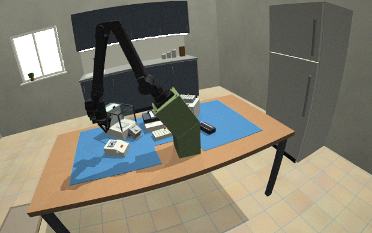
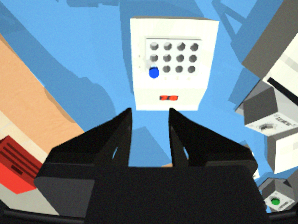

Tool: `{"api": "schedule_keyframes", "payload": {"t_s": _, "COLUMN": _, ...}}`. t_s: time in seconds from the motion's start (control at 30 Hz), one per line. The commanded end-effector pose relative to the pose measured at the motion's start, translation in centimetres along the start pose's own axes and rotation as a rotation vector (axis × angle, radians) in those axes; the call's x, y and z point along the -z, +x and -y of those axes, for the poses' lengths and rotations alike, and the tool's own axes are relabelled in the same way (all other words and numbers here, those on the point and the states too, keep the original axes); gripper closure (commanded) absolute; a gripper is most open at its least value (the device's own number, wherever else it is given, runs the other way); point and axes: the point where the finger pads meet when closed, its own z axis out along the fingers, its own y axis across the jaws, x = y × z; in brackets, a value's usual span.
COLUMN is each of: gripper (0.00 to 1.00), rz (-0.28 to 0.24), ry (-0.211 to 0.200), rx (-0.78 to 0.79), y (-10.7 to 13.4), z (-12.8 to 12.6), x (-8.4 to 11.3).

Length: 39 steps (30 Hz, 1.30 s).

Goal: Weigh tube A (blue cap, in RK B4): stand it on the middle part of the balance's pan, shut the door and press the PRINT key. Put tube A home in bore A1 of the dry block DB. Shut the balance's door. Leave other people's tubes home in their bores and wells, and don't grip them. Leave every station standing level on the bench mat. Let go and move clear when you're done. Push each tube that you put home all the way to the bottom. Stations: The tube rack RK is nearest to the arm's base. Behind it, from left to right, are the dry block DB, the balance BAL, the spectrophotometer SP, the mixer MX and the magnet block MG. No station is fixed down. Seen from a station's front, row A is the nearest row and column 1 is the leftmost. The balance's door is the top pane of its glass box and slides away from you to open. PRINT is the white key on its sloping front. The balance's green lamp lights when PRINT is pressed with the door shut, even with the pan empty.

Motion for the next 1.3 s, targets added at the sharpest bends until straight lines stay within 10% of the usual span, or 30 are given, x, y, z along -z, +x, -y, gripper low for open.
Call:
{"api": "schedule_keyframes", "payload": {"t_s": 0.0, "gripper": 0.7, "rz": 0.009, "ry": 0.002, "rx": 0.0, "y": -0.4, "z": 0.3, "x": 1.1}}
{"api": "schedule_keyframes", "payload": {"t_s": 1.27, "gripper": 0.7, "rz": 0.04, "ry": -0.001, "rx": 0.004, "y": -2.2, "z": -0.1, "x": 7.4}}
